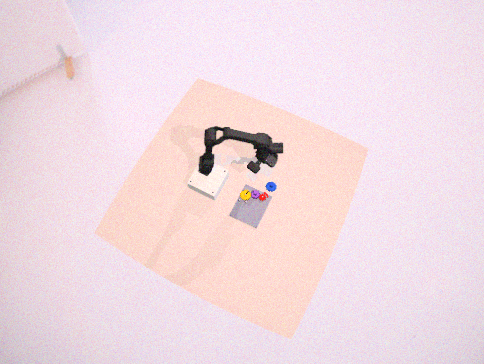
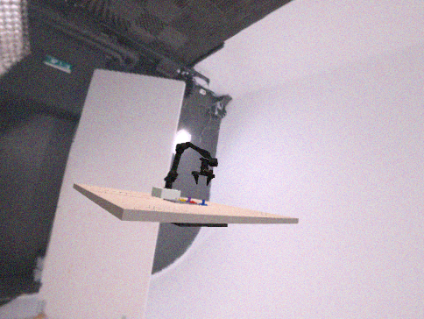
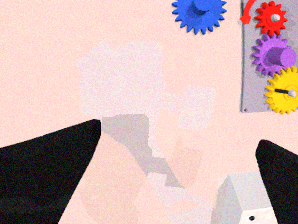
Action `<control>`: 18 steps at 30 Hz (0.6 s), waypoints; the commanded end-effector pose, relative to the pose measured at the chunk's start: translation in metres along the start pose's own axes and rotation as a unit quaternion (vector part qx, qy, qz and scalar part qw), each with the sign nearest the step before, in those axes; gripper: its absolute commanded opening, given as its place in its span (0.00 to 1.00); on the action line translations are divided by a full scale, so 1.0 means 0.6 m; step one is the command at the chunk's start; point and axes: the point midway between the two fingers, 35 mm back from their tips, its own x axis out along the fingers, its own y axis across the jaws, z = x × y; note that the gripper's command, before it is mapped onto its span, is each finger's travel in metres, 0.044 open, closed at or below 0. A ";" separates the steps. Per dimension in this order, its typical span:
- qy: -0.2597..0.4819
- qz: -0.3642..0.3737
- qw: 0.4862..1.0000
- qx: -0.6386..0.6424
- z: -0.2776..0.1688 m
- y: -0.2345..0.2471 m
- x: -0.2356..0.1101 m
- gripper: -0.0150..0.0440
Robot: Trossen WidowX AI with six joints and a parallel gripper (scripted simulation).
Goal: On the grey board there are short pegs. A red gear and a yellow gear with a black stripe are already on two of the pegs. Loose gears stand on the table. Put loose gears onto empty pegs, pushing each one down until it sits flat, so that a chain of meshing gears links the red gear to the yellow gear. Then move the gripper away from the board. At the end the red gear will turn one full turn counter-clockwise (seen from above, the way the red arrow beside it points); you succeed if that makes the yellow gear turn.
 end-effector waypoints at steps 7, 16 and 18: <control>0.006 -0.006 1.000 0.010 -0.161 0.142 -0.037 1.00; 0.006 -0.006 1.000 0.010 -0.164 0.144 -0.038 1.00; 0.006 -0.006 1.000 0.010 -0.164 0.144 -0.038 1.00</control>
